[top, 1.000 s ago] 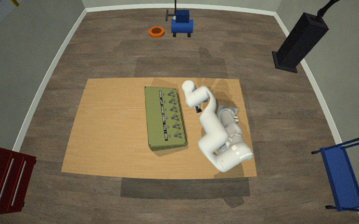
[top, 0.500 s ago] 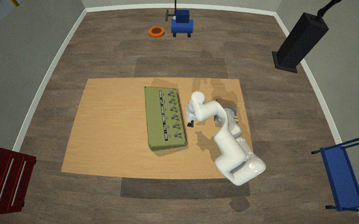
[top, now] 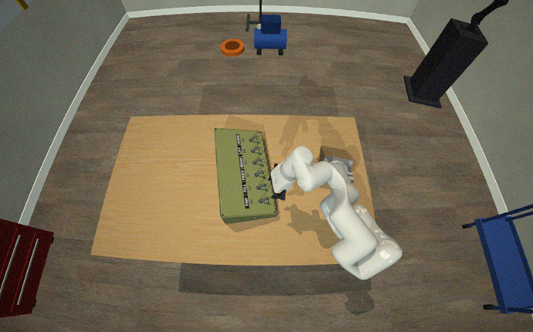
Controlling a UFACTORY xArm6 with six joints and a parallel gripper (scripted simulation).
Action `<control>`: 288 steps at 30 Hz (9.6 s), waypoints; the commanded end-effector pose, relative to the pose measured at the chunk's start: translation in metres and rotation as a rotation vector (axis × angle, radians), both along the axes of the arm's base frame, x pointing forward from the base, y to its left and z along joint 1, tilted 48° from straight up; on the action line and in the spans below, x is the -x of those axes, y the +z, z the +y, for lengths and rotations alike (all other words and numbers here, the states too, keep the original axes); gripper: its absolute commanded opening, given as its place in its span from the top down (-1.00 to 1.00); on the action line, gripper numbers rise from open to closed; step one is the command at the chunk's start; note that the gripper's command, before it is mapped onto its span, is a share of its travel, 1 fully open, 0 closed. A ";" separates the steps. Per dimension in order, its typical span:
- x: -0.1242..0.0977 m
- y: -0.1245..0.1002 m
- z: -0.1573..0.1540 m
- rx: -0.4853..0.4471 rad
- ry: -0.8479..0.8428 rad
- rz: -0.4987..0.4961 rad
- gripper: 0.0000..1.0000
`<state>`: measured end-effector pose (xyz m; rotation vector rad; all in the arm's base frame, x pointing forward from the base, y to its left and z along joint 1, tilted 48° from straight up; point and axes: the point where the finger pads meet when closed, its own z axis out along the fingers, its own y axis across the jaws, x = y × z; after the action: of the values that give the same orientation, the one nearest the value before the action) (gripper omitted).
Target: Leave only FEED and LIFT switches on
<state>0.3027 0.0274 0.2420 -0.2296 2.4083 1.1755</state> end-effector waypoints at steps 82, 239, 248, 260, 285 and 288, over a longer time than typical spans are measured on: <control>-0.137 0.052 0.070 0.007 -0.004 -0.005 -1.00; -0.180 -0.036 -0.009 0.007 -0.004 -0.005 -1.00; -0.186 -0.048 -0.020 0.007 -0.004 -0.005 -1.00; -0.186 -0.049 -0.020 0.007 -0.004 -0.005 -1.00; -0.186 -0.049 -0.020 0.007 -0.004 -0.005 -1.00; -0.186 -0.049 -0.020 0.007 -0.004 -0.005 -1.00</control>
<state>0.4878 0.0083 0.1920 -0.2291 2.4100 1.1668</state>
